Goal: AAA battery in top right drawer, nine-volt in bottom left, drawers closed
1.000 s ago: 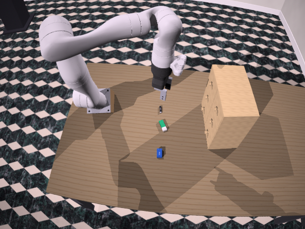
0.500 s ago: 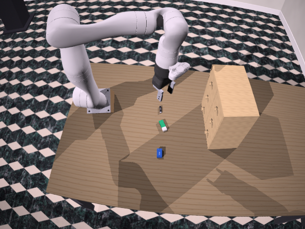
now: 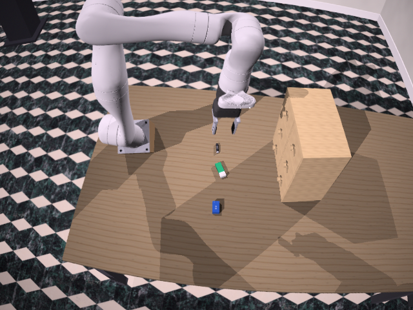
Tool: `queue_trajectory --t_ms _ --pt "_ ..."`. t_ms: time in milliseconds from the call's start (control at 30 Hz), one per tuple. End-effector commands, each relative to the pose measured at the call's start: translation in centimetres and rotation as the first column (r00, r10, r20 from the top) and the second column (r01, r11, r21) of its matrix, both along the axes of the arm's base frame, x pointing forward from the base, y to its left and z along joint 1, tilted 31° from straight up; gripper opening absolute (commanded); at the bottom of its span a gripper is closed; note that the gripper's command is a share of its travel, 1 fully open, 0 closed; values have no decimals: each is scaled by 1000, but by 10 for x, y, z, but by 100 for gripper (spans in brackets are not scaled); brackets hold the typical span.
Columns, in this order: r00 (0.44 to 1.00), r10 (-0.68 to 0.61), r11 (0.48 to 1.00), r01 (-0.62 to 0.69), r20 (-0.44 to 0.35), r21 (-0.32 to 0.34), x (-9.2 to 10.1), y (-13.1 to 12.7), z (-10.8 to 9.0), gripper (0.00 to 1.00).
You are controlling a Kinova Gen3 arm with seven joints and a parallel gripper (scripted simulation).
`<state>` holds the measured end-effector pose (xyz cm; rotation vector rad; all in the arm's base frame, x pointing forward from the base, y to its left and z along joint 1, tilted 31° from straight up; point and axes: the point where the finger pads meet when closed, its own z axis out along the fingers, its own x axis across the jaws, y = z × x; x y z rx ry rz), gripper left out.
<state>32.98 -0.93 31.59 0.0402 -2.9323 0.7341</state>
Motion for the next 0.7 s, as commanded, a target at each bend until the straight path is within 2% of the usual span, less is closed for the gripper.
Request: queue_trajectory --t_ms 0,100,200,433,500,667 --pt "996 -84 996 85 40 -23 2 -2 0 100" --pt "970 -214 975 219 117 -26 4 -2 -1 100" --pt "922 -336 938 346 195 -19 6 -2 -1 100" --pt "740 -568 801 598 361 35 13 1 -2 100" --pt "740 -568 801 598 361 35 13 1 -2 100" --pt "575 -679 681 726 455 99 20 3 -2 100"
